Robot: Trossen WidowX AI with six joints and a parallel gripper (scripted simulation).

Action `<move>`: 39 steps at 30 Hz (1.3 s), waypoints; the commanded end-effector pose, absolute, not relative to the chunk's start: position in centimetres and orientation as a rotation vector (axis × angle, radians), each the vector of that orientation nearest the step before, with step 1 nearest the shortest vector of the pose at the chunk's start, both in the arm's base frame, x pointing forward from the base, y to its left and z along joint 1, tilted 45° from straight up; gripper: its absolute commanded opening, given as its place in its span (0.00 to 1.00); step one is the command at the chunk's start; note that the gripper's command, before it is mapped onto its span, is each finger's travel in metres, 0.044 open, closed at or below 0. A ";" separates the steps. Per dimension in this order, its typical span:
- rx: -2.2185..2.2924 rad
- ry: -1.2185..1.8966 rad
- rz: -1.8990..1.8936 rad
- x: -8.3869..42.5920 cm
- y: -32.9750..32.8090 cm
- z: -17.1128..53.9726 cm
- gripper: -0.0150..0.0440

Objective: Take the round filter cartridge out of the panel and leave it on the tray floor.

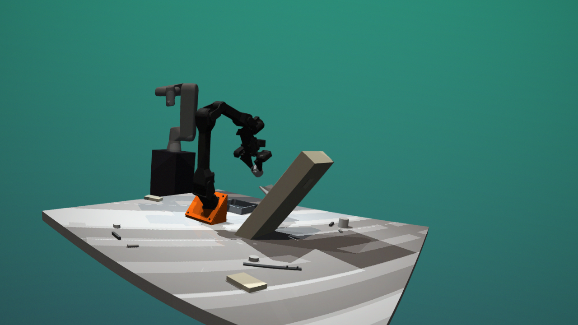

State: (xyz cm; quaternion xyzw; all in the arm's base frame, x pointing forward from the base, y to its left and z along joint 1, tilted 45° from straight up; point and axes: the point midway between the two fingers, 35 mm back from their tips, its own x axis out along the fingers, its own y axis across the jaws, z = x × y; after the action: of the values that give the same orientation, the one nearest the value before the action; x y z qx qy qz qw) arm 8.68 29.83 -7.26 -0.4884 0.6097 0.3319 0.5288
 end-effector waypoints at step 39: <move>-1.289 1.504 1.163 -1.7 20.2 -17.8 0.30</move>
State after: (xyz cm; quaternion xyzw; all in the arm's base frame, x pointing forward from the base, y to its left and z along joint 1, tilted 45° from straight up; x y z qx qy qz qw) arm -1.69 20.14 -17.83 -0.5120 0.5974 0.4615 0.4097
